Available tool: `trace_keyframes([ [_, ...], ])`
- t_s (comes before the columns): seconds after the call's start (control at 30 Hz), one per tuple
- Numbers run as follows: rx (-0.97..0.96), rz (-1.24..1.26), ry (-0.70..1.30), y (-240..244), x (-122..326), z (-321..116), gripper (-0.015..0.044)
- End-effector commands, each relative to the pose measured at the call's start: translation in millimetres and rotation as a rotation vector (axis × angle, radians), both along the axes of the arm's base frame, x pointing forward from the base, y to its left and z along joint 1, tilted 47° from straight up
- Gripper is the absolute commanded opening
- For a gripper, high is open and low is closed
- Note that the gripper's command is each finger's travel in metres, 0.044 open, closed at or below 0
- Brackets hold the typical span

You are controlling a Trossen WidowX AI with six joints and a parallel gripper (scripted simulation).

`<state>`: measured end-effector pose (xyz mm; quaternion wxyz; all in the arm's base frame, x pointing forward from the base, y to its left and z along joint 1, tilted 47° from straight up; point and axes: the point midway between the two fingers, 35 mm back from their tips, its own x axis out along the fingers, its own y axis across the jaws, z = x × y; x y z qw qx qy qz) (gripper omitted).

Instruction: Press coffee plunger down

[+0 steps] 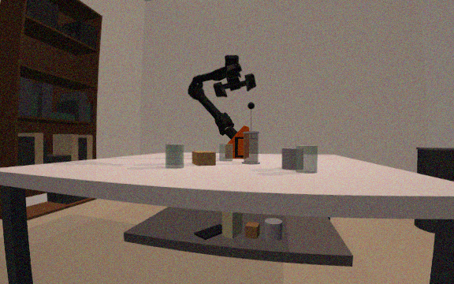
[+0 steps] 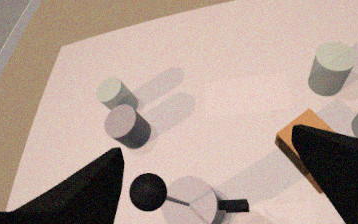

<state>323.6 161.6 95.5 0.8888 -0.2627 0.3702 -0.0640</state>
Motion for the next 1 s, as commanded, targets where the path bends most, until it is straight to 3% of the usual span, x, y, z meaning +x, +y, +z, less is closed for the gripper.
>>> trace_keyframes([
  [0.0,-0.179,0.265,0.017,47.5,-36.2,-14.4,0.0440],
  [0.17,-0.203,0.297,0.011,51.2,-42.4,-18.9,0.0440],
  [0.43,-0.205,0.295,0.007,10.4,-45.3,-55.5,0.0440],
  [0.97,-0.204,0.295,0.009,7.9,-32.3,-64.8,0.0440],
])
